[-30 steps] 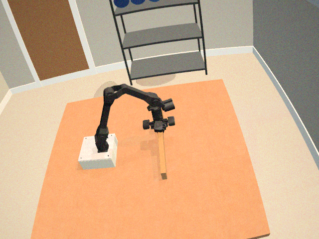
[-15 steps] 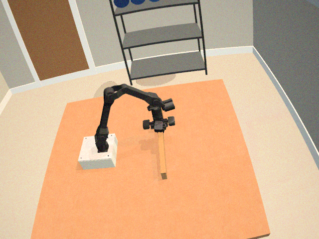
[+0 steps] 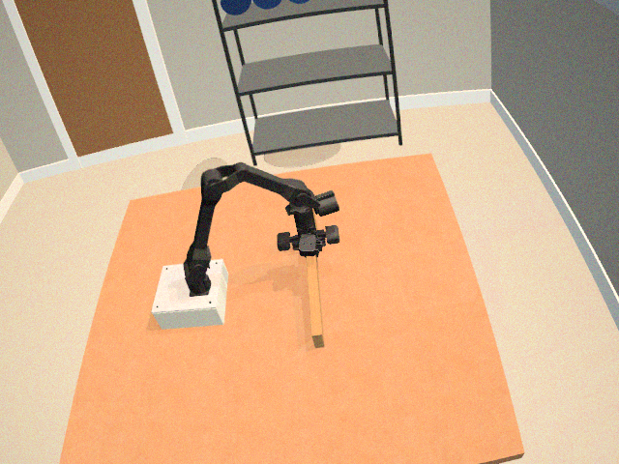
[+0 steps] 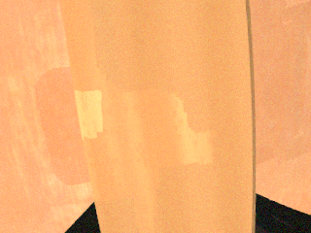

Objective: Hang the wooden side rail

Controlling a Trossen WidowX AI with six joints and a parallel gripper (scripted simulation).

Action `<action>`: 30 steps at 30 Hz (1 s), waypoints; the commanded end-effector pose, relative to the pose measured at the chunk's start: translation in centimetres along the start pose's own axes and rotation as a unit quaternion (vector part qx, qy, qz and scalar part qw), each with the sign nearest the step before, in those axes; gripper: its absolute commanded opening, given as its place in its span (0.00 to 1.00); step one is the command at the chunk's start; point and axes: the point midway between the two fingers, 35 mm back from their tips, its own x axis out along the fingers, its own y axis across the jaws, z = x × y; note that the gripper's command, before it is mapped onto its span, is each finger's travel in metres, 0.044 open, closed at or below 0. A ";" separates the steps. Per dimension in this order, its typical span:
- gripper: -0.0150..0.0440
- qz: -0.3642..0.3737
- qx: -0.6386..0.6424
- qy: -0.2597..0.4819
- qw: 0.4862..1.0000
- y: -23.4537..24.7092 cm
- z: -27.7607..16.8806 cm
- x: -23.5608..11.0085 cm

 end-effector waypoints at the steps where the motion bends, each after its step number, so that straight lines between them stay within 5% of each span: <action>1: 0.25 0.003 0.002 0.002 1.000 0.1 -0.1 -0.3; 30: 0.25 0.003 0.002 0.002 1.000 0.2 -0.3 -0.1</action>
